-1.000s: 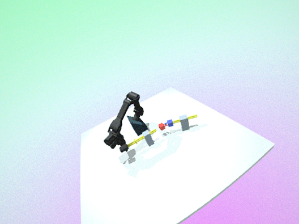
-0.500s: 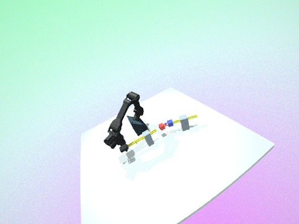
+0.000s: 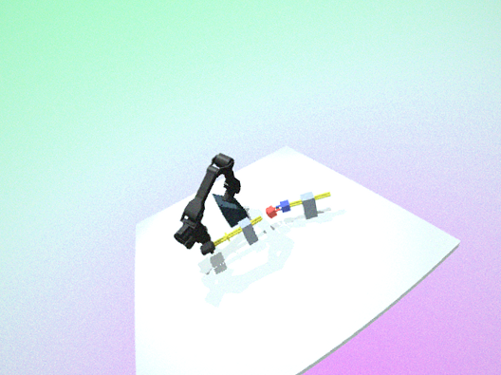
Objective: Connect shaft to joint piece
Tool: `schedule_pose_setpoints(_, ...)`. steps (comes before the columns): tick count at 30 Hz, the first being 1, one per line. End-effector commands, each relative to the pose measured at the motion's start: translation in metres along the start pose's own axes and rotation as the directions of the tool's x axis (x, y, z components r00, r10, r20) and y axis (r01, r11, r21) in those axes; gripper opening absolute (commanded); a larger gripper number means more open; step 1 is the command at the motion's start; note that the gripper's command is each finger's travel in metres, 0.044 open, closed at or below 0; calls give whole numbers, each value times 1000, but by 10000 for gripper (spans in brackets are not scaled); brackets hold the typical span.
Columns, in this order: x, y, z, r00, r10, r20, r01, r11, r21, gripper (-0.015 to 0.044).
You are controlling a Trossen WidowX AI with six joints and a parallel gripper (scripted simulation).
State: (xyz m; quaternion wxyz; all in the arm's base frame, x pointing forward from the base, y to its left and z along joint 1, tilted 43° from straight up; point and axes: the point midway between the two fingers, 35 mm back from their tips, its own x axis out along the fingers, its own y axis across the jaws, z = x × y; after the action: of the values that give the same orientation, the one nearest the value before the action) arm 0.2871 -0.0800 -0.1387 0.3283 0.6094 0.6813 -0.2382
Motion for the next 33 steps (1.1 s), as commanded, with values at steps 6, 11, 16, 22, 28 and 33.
schedule_pose_setpoints(6,0,0,0,1000,0,0,0,1000,0,67)
schedule_pose_setpoints(11,0,0,0,1000,0,0,0,1000,0,67)
schedule_pose_setpoints(16,0,0,0,1000,0,0,0,1000,0,67)
schedule_pose_setpoints(22,0,0,0,1000,0,0,0,1000,0,67)
schedule_pose_setpoints(28,1,0,-1,999,-34,-3,34,999,2,67)
schedule_pose_setpoints(33,1,0,-2,998,-61,-3,61,998,2,67)
